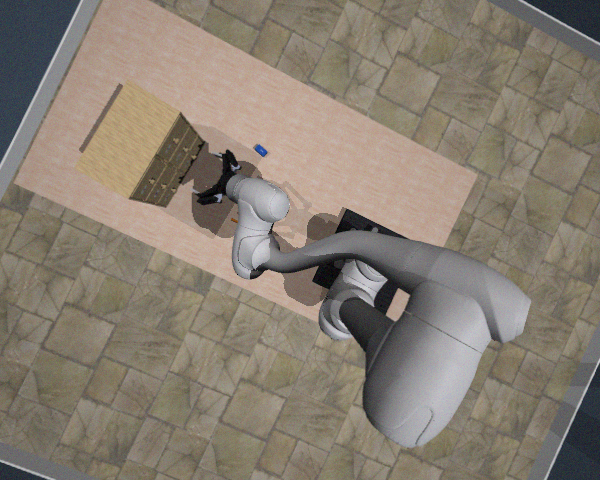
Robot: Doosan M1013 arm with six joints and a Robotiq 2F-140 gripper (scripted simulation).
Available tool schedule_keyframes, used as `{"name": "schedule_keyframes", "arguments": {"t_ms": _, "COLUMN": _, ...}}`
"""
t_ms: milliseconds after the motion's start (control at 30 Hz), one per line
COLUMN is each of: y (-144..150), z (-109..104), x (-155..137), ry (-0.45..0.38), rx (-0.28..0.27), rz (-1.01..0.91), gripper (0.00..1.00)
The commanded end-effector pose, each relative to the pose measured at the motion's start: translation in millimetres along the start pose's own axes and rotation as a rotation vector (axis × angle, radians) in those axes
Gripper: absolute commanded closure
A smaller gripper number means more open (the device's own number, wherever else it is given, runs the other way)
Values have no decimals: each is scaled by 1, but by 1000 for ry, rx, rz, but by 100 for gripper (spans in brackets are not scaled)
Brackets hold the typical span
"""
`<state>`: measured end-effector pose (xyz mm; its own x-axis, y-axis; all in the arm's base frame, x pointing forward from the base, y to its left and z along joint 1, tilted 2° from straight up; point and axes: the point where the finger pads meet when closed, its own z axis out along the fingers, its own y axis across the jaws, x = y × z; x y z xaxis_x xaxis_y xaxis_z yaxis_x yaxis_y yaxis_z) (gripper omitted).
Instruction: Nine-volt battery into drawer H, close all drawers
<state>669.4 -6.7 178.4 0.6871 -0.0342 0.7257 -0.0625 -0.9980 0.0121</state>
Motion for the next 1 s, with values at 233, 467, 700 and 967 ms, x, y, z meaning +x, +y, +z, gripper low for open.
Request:
{"name": "schedule_keyframes", "arguments": {"t_ms": 233, "y": -1, "z": 2, "x": 1, "ry": 33, "rx": -32, "rz": 0, "gripper": 0}}
{"name": "schedule_keyframes", "arguments": {"t_ms": 467, "y": -4, "z": 3, "x": 1, "ry": 46, "rx": -22, "rz": 0, "gripper": 0}}
{"name": "schedule_keyframes", "arguments": {"t_ms": 700, "y": -2, "z": 5, "x": 0, "ry": 66, "rx": -26, "rz": 0, "gripper": 0}}
{"name": "schedule_keyframes", "arguments": {"t_ms": 967, "y": -4, "z": 12, "x": 1, "ry": 133, "rx": -20, "rz": -1, "gripper": 0}}
